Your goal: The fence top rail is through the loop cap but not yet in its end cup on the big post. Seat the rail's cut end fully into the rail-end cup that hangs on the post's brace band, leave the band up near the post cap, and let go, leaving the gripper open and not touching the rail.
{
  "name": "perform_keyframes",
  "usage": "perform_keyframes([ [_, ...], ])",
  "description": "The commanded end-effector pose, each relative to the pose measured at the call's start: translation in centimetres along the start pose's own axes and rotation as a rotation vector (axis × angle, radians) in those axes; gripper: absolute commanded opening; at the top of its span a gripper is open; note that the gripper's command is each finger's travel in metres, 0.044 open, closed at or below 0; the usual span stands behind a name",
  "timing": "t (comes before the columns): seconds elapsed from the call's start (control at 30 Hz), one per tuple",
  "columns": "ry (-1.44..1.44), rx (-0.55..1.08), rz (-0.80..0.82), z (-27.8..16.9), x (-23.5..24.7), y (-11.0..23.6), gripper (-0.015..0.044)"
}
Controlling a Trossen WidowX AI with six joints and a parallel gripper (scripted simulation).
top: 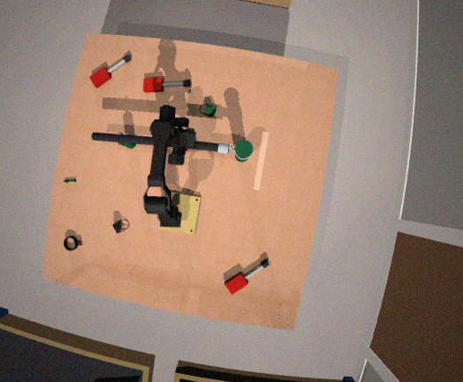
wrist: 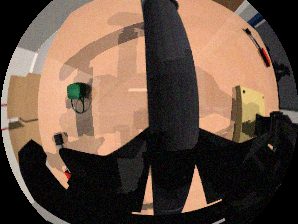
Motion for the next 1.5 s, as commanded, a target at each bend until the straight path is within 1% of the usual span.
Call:
perform_keyframes([
  [0.0, -0.001, -0.015, 0.004, 0.39, -0.09, 0.13, 0.0],
  [1.47, -0.001, -0.002, -0.001, 0.05, -0.04, 0.05, 0.0],
])
Point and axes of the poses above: the point midway between the two fingers, 35 mm back from their tips, its own y axis back along the fingers, its own x axis across the jaws, z = x × y, the point moved 5 cm from there along y, back along the fingers, and after that the axes turned 10 degrees about y, right-handed, at the moved point
